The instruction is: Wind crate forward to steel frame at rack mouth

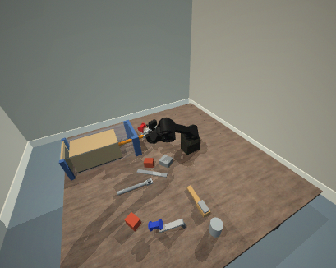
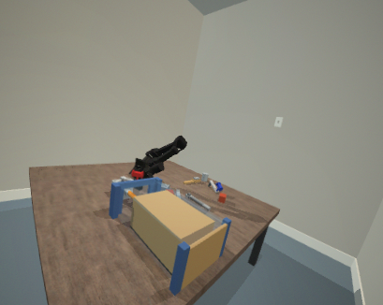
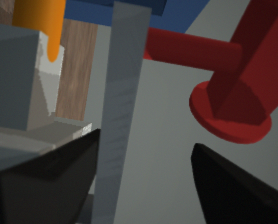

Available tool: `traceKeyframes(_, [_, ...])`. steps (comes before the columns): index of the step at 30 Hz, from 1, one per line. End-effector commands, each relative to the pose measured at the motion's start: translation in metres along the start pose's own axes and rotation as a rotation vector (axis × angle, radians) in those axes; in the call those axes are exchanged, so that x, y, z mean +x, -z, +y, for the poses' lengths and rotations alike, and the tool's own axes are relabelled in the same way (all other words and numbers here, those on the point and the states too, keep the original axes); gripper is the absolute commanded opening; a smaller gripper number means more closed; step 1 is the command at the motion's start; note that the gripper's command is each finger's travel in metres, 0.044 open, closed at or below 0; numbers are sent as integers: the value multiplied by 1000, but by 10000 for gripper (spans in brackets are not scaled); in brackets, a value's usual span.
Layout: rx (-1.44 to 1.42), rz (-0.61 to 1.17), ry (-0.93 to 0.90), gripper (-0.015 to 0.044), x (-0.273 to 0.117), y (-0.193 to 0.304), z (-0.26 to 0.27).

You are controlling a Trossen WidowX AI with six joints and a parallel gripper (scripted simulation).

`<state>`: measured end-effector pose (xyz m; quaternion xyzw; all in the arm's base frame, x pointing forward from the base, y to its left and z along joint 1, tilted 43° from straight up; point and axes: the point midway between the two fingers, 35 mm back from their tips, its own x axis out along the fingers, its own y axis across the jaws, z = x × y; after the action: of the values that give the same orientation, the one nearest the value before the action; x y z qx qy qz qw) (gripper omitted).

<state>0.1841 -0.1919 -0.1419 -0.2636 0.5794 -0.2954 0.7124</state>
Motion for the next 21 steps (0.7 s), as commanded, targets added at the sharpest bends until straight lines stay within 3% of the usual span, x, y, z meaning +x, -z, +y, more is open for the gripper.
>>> traceKeyframes(1, [0,1,4,240,0,0,-1])
traceKeyframes(12, [2,2,-8,240,-8,-3,1])
traceKeyframes(21, [3,13,-25,240,-81,-7,7])
